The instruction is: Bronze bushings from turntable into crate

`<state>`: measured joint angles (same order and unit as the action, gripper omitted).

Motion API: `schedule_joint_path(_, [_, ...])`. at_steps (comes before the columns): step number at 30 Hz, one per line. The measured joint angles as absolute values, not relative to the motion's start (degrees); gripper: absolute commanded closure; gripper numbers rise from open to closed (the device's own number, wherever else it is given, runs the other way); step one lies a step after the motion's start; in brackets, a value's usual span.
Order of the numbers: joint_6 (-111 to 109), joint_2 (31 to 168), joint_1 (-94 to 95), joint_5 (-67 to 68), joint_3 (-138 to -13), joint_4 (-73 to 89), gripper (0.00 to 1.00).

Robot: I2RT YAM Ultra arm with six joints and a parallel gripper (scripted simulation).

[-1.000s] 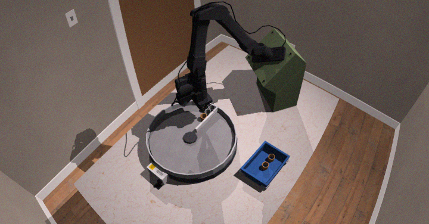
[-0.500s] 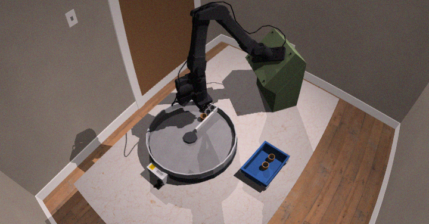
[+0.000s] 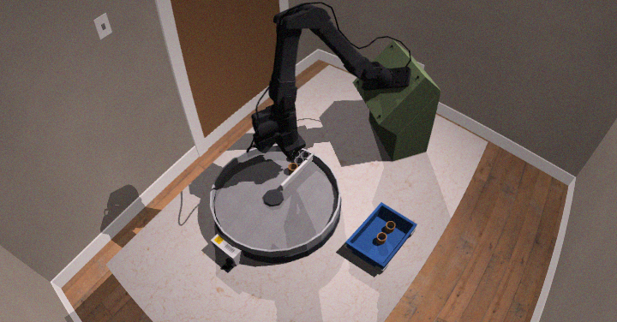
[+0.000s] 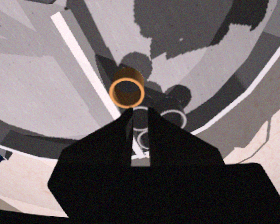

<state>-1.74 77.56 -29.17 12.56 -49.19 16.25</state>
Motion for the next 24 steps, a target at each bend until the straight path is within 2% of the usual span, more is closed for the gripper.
schedule_joint_path(24, [-1.74,77.69,-29.19,12.53,-49.98,16.62,0.87])
